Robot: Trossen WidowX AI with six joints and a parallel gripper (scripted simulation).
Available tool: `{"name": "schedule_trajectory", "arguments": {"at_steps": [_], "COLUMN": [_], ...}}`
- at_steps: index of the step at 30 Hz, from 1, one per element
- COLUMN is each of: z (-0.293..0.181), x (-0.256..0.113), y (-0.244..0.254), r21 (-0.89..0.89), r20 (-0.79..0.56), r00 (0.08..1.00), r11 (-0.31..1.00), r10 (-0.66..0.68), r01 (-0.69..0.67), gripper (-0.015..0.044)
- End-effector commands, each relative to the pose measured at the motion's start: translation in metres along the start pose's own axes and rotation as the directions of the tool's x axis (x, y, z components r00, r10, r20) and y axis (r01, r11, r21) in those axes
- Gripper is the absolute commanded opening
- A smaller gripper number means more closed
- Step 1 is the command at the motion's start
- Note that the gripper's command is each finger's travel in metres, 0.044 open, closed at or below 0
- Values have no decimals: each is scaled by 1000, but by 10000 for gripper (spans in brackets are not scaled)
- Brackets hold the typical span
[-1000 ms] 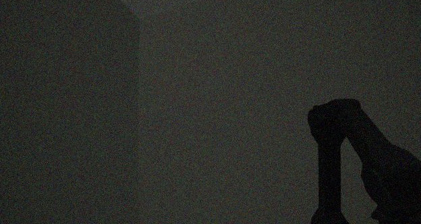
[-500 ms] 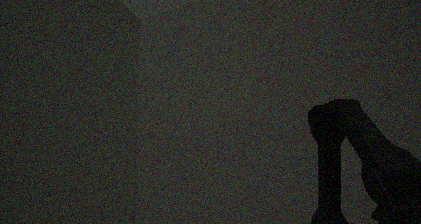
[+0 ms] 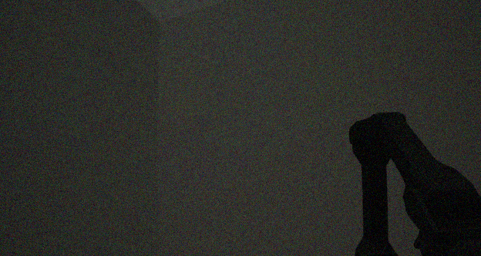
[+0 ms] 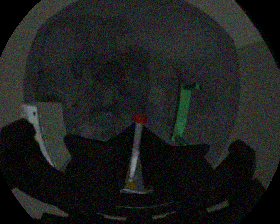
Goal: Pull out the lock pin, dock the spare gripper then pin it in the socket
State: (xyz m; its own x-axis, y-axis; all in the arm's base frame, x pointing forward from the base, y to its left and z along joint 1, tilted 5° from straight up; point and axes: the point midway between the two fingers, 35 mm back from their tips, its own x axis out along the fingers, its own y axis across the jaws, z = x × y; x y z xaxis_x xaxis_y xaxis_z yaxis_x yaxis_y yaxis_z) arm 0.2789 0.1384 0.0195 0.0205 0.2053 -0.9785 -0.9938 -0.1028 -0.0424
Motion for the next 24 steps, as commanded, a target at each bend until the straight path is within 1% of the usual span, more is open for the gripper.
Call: {"name": "schedule_trajectory", "arguments": {"at_steps": [1, 24], "z": [4, 15], "x": [-1, -4], "y": [0, -2], "r21": [-7, -6], "r20": [23, 25], "r00": [1000, 1000], "r11": [1000, 1000], "r10": [0, 10], "r01": [0, -10], "gripper": [0, 0]}}
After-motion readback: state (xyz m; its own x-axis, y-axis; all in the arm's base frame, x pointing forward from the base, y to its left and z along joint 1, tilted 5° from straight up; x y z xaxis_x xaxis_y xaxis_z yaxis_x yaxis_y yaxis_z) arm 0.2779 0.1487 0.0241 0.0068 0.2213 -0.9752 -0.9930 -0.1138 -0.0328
